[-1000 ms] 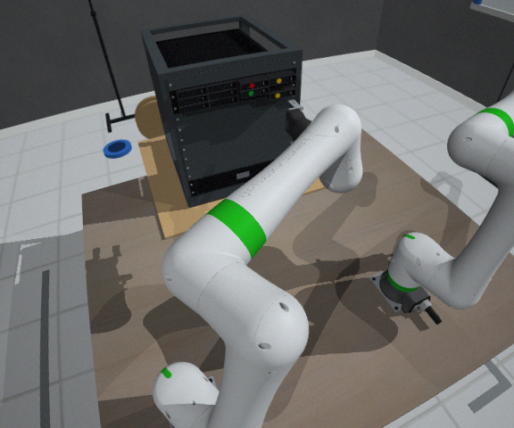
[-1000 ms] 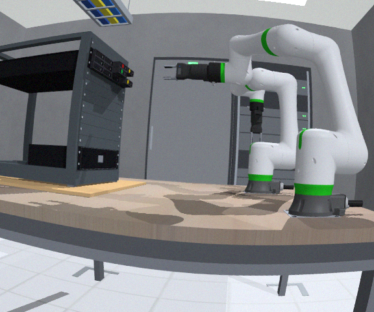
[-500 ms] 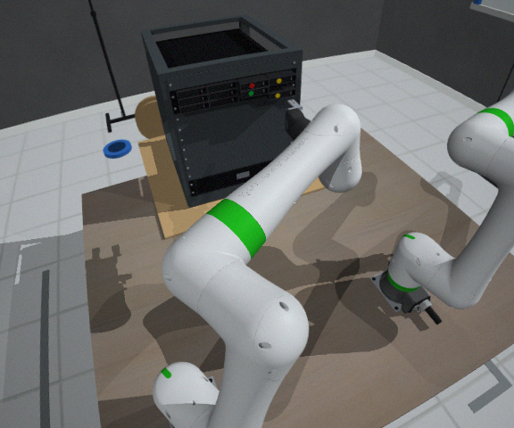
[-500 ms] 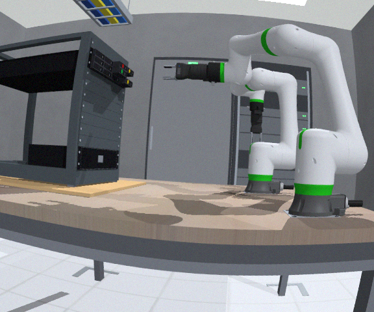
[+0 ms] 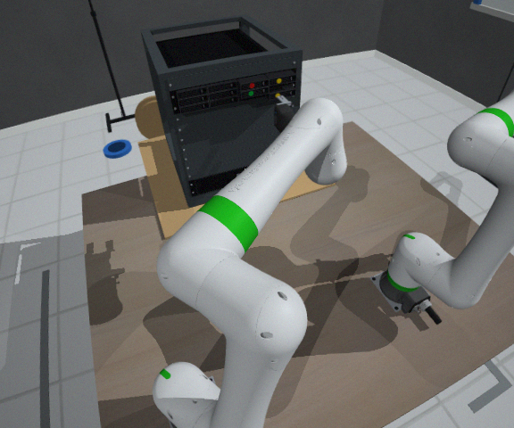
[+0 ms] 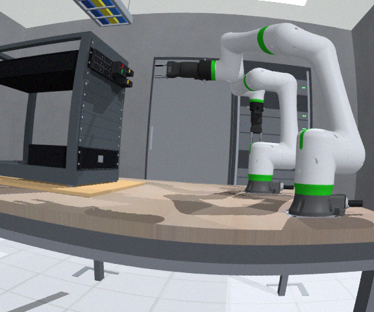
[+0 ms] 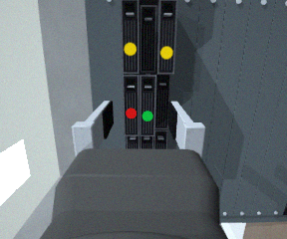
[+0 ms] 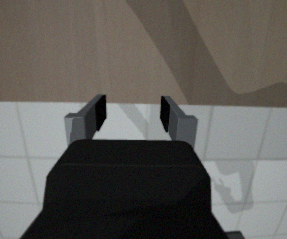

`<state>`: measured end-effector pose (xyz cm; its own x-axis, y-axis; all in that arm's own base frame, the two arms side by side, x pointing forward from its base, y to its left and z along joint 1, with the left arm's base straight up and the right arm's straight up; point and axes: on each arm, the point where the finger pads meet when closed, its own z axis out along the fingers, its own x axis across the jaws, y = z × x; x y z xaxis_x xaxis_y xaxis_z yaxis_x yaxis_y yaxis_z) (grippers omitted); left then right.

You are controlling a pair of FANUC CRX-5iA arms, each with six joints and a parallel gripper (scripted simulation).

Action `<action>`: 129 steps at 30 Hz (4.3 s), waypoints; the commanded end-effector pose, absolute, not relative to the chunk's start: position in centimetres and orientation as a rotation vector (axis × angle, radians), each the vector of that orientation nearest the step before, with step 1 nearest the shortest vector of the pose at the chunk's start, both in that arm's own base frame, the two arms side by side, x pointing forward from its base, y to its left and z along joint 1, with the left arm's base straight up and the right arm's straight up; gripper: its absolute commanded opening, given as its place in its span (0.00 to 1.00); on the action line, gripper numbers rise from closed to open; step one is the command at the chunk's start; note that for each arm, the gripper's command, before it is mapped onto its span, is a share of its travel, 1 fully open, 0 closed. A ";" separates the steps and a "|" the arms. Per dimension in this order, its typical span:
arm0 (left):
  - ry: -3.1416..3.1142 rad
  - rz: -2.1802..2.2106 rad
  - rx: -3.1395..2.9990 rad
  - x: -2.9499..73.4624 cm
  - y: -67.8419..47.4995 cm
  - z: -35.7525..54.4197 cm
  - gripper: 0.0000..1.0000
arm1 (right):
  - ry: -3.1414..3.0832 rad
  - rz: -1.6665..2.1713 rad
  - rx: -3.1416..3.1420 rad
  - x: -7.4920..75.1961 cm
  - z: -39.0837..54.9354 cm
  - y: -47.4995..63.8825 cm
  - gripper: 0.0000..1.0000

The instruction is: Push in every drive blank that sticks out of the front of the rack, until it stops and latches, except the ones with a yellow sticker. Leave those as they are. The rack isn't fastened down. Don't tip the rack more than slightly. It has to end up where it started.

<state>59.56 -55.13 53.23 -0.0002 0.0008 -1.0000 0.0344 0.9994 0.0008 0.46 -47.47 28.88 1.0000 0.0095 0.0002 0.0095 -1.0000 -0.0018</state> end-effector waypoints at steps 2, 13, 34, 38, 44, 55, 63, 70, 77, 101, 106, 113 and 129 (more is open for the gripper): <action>1.569 -0.029 0.026 61.6 -54.0 53.6 1.00 | -0.015 0.000 -3.142 0.4 29.0 -47.5 1.00; 1.569 -0.028 0.026 66.2 -51.6 53.9 1.00 | -0.015 0.000 -3.142 0.4 29.0 -47.5 1.00; 1.569 -0.028 0.026 69.3 -50.0 54.2 1.00 | -0.015 0.000 -3.142 0.4 29.0 -47.5 1.00; 1.569 -0.028 0.026 69.3 -50.0 54.2 1.00 | -0.015 0.000 -3.142 0.4 29.0 -47.5 1.00; 1.569 -0.028 0.026 69.3 -50.0 54.2 1.00 | -0.015 0.000 -3.142 0.4 29.0 -47.5 1.00; 1.569 -0.028 0.026 69.3 -50.0 54.2 1.00 | -0.015 0.000 -3.142 0.4 29.0 -47.5 1.00; 1.569 -0.028 0.026 69.3 -50.0 54.2 1.00 | -0.015 0.000 -3.142 0.4 29.0 -47.5 1.00; 1.569 -0.028 0.026 69.3 -50.0 54.2 1.00 | -0.015 0.000 -3.142 0.4 29.0 -47.5 1.00; 1.569 -0.028 0.026 69.3 -50.0 54.2 1.00 | -0.015 0.000 -3.142 0.4 29.0 -47.5 1.00; 1.569 -0.028 0.026 69.3 -50.0 54.2 1.00 | -0.015 0.000 -3.142 0.4 29.0 -47.5 1.00; 1.569 -0.028 0.026 69.3 -50.0 54.2 1.00 | -0.015 0.000 -3.142 0.4 29.0 -47.5 1.00; 1.569 -0.028 0.026 69.2 -51.2 54.0 1.00 | -0.015 0.000 -3.142 0.4 29.0 -47.5 1.00; 1.569 -0.029 0.026 68.9 -58.8 53.0 1.00 | -0.015 0.000 -3.142 0.4 29.0 -47.5 1.00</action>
